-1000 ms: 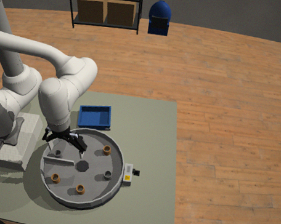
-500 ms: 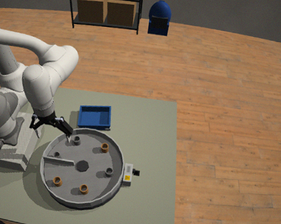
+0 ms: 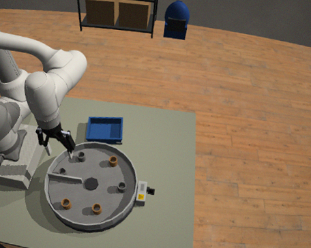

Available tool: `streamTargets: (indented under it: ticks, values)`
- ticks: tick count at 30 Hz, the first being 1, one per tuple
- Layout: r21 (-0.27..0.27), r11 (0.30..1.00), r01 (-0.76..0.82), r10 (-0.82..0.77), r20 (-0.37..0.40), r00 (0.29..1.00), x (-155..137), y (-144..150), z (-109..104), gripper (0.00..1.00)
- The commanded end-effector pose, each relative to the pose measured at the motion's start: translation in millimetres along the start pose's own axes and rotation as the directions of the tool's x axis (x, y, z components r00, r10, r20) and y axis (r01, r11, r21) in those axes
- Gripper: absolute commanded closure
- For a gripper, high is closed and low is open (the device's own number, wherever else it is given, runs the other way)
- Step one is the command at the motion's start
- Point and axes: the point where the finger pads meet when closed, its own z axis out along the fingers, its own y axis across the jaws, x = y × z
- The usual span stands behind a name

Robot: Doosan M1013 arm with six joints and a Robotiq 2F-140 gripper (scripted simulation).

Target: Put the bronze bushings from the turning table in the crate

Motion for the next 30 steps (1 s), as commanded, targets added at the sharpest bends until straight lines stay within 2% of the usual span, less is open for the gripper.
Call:
streamTargets:
  ticks: [1,26,30]
  values:
    - [0.0,1.0,0.0,0.0,0.0,1.0,0.0,0.0,0.0,0.93]
    - [0.0,1.0,0.0,0.0,0.0,1.0,0.0,0.0,0.0,0.93]
    - [0.0,1.0,0.0,0.0,0.0,1.0,0.0,0.0,0.0,0.9]
